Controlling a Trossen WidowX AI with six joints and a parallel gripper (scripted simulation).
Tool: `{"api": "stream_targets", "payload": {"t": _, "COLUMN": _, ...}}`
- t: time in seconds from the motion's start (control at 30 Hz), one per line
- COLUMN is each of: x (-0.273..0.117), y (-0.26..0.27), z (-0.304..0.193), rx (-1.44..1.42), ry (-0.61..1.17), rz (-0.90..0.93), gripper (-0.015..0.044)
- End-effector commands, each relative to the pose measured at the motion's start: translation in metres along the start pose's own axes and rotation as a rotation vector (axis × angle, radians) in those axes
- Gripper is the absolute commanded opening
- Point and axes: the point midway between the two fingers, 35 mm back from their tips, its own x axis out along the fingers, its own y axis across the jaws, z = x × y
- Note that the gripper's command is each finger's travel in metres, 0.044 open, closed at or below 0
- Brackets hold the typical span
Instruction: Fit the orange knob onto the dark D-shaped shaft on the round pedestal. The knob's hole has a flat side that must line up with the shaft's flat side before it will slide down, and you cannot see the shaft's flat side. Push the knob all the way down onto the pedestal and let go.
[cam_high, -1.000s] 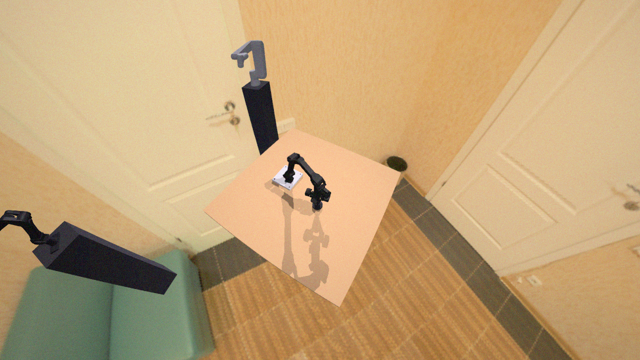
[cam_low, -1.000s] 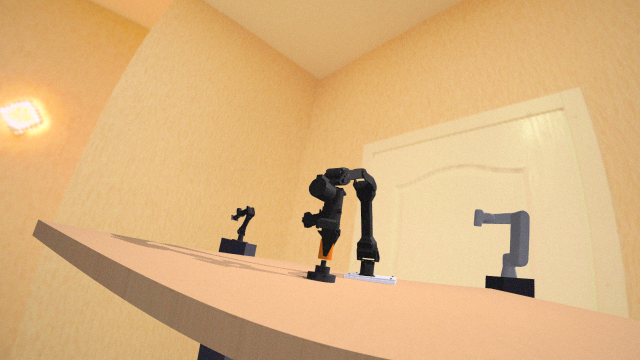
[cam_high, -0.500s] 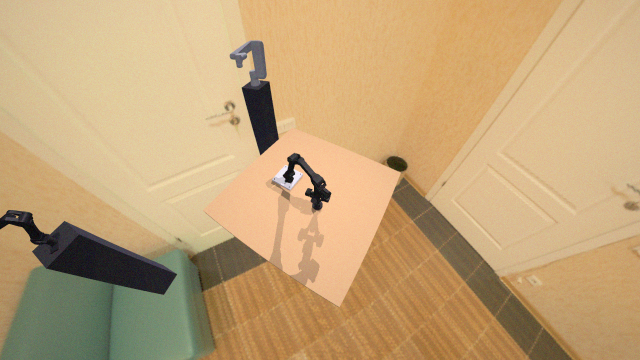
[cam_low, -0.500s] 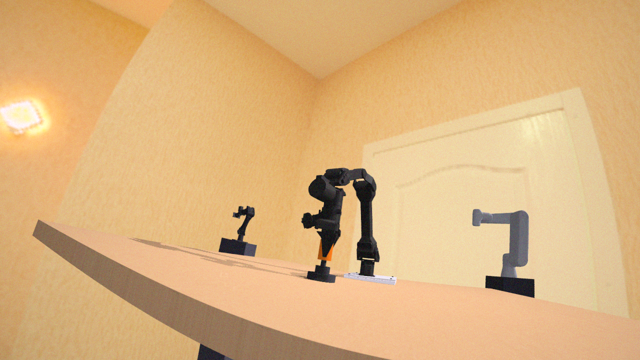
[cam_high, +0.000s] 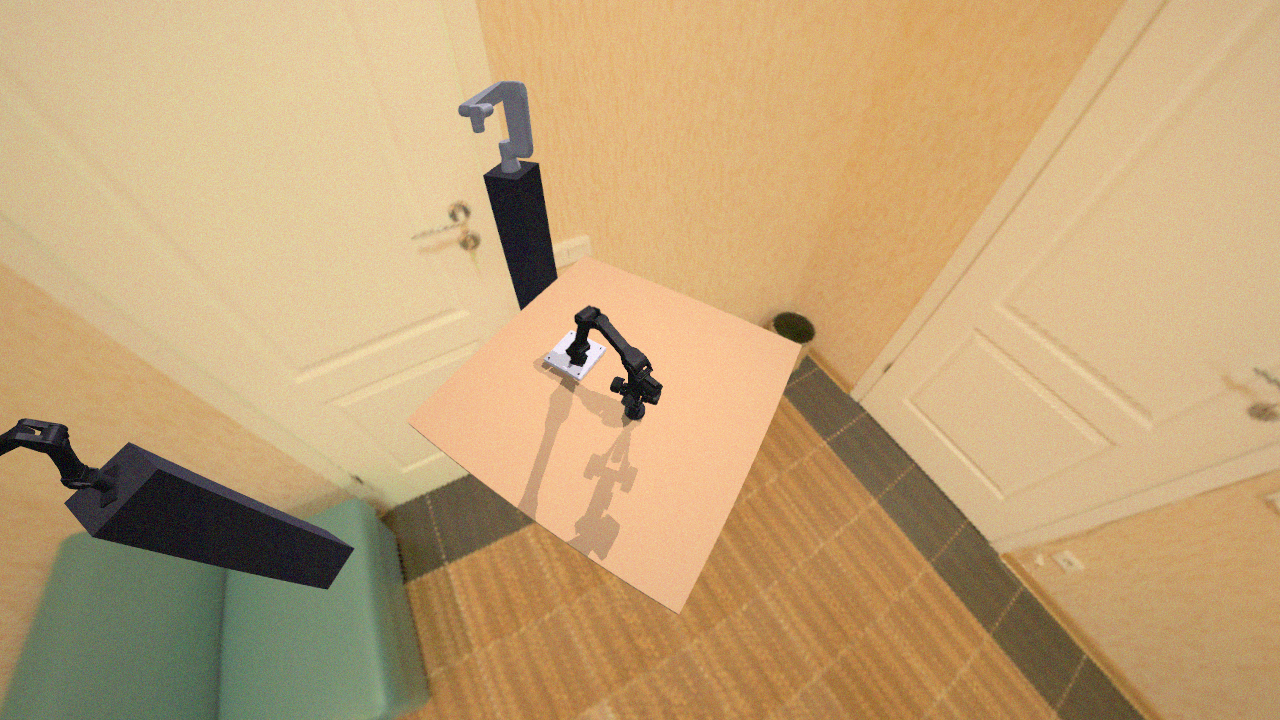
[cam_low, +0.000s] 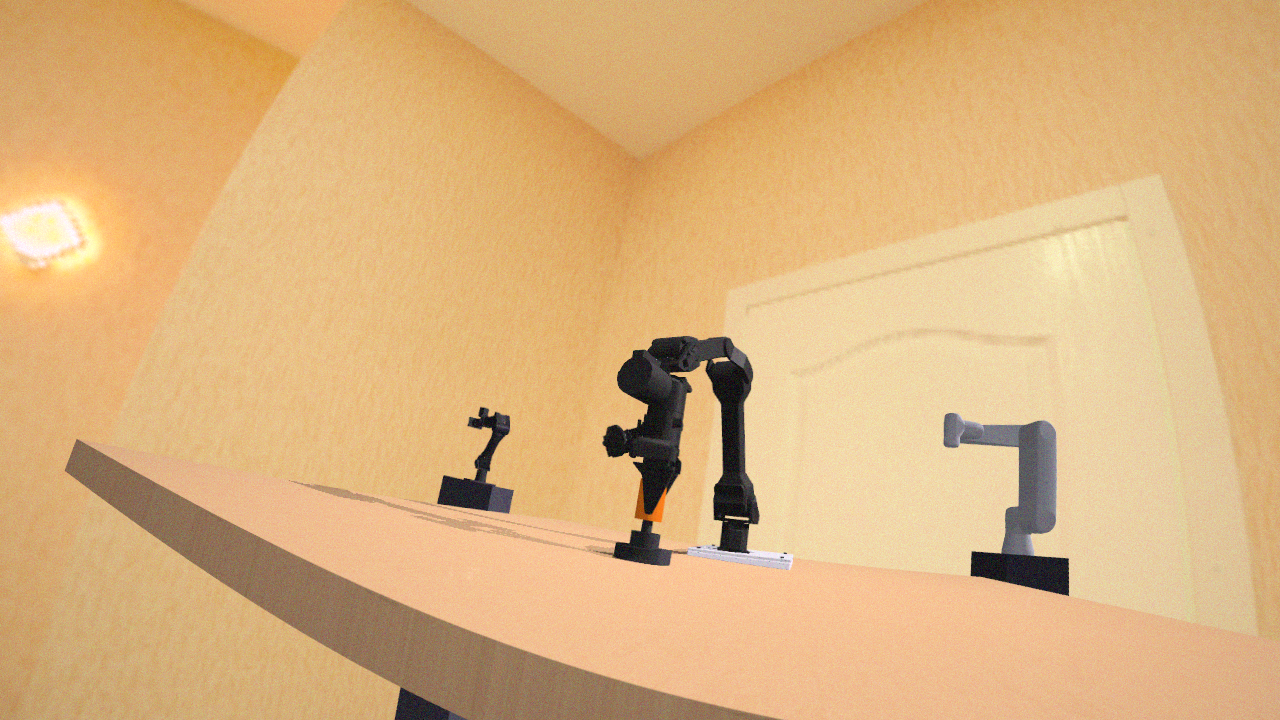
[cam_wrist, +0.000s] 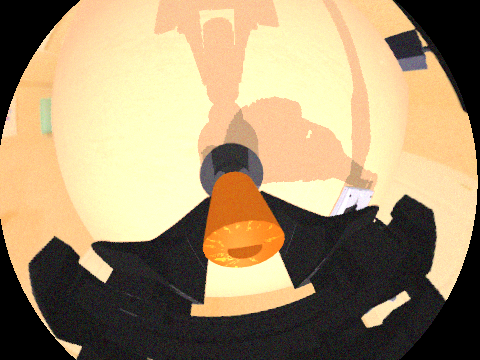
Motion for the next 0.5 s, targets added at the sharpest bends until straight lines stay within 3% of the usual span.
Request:
{"api": "stream_targets", "payload": {"t": 0.0, "x": 0.0002, "y": -0.0004, "z": 0.0, "rx": 0.004, "ry": -0.001, "rz": 0.001, "gripper": 0.0}}
{"api": "stream_targets", "payload": {"t": 0.23, "x": -0.005, "y": -0.003, "z": -0.0011, "rx": 0.013, "ry": -0.001, "rz": 0.001, "gripper": 0.0}}
{"api": "stream_targets", "payload": {"t": 0.47, "x": -0.0063, "y": -0.0019, "z": -0.0007, "rx": 0.213, "ry": 0.0, "rz": 0.001, "gripper": 0.0}}
